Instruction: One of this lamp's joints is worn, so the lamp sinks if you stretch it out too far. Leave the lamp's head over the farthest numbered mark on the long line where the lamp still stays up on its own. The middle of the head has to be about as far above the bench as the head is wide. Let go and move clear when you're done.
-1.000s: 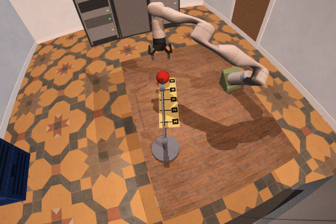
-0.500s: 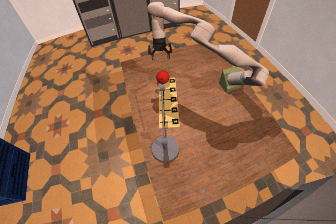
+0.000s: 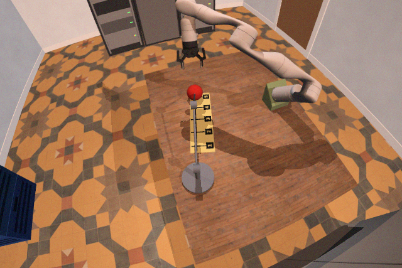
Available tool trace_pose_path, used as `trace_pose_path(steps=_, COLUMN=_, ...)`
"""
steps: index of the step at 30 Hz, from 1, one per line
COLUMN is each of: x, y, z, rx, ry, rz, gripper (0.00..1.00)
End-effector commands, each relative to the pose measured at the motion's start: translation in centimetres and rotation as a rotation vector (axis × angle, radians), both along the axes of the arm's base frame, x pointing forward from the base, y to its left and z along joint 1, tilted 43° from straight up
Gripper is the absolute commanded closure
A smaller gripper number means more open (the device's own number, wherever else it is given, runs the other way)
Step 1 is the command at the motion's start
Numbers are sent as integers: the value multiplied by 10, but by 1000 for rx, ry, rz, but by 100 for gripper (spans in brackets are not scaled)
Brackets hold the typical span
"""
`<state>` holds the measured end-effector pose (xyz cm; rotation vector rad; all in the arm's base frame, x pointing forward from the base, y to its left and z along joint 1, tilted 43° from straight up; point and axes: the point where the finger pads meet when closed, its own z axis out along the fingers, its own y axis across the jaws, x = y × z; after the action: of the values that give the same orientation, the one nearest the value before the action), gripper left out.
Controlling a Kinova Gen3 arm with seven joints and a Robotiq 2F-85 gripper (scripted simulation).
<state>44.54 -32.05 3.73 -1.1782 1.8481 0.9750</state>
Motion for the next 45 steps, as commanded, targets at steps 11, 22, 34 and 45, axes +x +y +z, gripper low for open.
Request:
trace_pose_path(steps=11, x=-3, y=-26, z=23, rx=-7, ry=-6, rz=-3, gripper=0)
trace_pose_path(steps=22, x=-4, y=-44, z=47, rx=-6, ry=-5, rz=-2, gripper=0)
trace_pose_path(steps=34, x=14, y=-10, z=76, rx=-27, ry=-12, rz=-26, gripper=0)
trace_pose_path(steps=45, x=27, y=15, z=96, rx=-29, ry=-11, rz=-34, gripper=0)
